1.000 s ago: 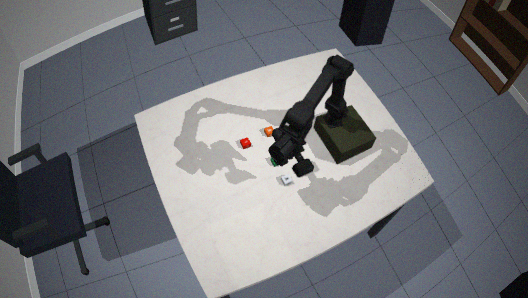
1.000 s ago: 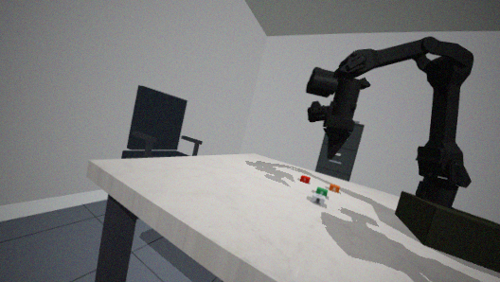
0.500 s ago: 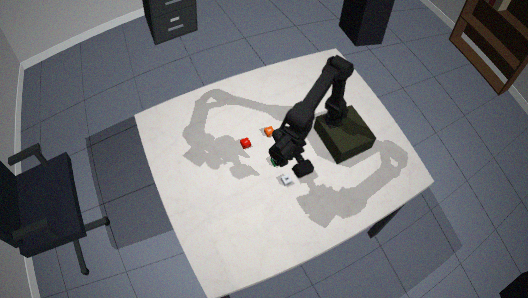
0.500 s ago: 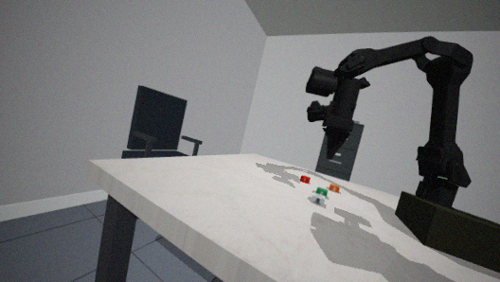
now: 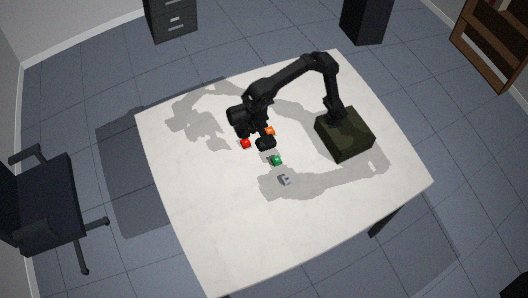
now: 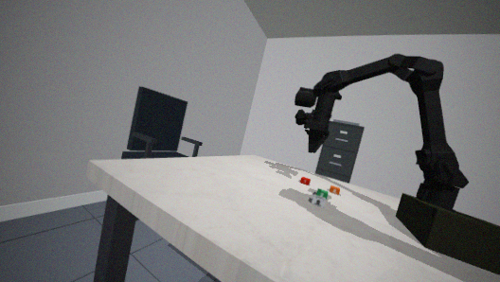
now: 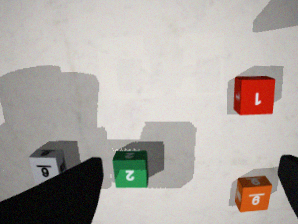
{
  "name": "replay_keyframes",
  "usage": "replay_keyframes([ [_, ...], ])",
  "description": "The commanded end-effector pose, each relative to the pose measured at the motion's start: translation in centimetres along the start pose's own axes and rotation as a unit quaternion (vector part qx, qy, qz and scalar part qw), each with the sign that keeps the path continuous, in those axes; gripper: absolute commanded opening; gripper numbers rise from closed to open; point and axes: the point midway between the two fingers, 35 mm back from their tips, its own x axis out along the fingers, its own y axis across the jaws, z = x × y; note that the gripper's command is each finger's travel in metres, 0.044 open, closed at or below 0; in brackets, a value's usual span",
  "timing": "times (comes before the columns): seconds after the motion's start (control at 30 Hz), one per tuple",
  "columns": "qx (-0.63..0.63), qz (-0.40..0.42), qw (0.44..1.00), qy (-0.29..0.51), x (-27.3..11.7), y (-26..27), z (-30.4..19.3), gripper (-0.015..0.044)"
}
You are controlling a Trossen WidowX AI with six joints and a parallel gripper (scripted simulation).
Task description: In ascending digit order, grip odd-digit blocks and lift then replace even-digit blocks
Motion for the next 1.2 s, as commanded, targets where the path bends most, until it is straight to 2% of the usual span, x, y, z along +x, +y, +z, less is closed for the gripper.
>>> replay_keyframes([
  [0.0, -0.011, -0.005, 1.000, 0.005, 0.1, -4.9, 0.9, 0.0400],
  [0.13, -0.016, -0.005, 1.000, 0.006, 0.1, -6.8, 1.0, 0.0400],
  [0.8, -0.016, -0.005, 1.000, 0.006, 0.1, -6.8, 1.0, 0.0400],
  [0.87, -0.016, -0.005, 1.000, 0.006, 1.5, -6.8, 1.1, 0.0400],
  [1.0, -0.016, -0.005, 1.000, 0.007, 7.9, -6.9, 0.9, 0.0400],
  [1.17, -0.016, -0.005, 1.000, 0.007, 8.2, -6.9, 0.9, 0.0400],
])
